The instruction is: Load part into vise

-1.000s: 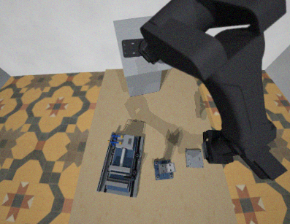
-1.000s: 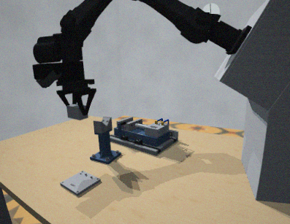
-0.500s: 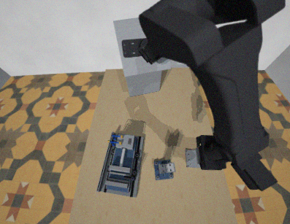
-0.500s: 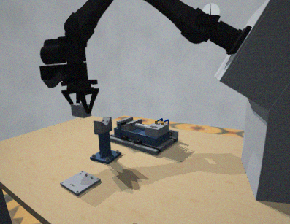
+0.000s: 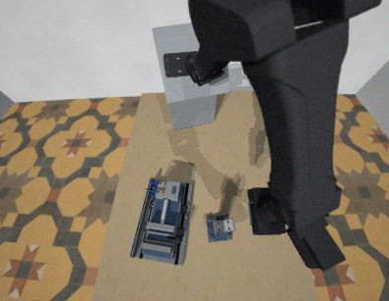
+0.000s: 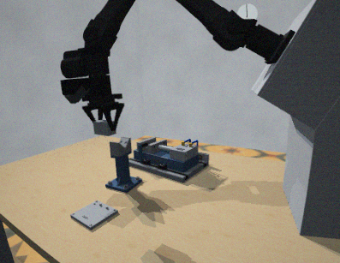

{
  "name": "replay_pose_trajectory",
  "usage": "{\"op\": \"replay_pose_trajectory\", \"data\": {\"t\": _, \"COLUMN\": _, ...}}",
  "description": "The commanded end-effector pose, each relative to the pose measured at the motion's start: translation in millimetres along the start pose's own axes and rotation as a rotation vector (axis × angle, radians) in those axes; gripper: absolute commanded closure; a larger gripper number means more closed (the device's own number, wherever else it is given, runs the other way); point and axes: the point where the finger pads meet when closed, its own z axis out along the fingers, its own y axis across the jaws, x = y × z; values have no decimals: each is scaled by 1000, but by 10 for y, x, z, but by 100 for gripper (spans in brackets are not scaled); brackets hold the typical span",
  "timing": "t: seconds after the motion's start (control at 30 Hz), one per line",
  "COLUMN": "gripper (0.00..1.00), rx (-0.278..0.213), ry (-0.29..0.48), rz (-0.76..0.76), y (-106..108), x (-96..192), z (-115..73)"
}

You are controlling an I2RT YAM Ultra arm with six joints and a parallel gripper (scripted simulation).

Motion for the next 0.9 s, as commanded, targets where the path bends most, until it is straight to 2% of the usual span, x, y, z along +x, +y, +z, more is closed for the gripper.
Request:
{"op": "replay_pose_trajectory", "data": {"t": 0.0, "gripper": 100, "rx": 1, "ry": -33, "rz": -31, "y": -20, "x": 94, "z": -80}}
{"op": "replay_pose_trajectory", "data": {"t": 0.3, "gripper": 100, "rx": 8, "ry": -35, "rz": -58, "y": -117, "x": 376, "z": -100}}
{"op": "replay_pose_trajectory", "data": {"t": 0.87, "gripper": 100, "rx": 26, "ry": -36, "rz": -93, "y": -218, "x": 702, "z": -163}}
